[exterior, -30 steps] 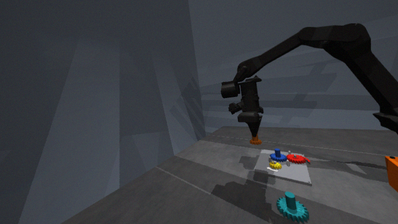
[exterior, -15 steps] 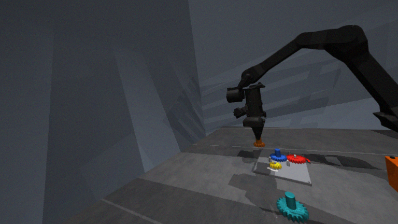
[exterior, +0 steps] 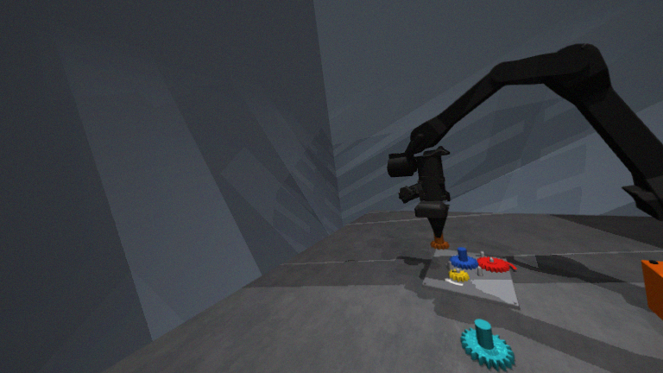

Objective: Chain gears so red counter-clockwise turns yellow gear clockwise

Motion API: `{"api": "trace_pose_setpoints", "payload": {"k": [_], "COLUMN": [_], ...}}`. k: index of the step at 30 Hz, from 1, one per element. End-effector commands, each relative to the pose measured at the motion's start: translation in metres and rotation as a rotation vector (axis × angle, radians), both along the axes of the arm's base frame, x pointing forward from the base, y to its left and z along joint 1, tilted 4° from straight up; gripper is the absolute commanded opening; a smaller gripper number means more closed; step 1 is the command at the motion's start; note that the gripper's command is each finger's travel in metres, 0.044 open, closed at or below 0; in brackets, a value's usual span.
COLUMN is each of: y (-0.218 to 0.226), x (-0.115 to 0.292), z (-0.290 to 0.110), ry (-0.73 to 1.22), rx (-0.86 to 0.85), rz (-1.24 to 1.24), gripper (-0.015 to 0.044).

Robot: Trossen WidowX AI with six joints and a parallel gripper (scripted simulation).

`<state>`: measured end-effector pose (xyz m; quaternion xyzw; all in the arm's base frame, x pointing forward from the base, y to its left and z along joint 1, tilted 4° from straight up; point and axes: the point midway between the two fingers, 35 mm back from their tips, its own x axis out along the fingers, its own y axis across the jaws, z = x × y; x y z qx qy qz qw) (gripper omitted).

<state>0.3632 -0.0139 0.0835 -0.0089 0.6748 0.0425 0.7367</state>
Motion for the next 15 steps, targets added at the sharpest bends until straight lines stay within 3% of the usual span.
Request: {"api": "trace_pose_setpoints", "payload": {"k": [1, 15], "y": [-0.010, -0.024], "x": [-0.004, -0.011], "z": [-0.009, -0.016], "ry": [0.003, 0.003], "rx": [0.004, 0.003], "rz": [0.006, 0.006], "gripper": [0.0000, 0.0000]}}
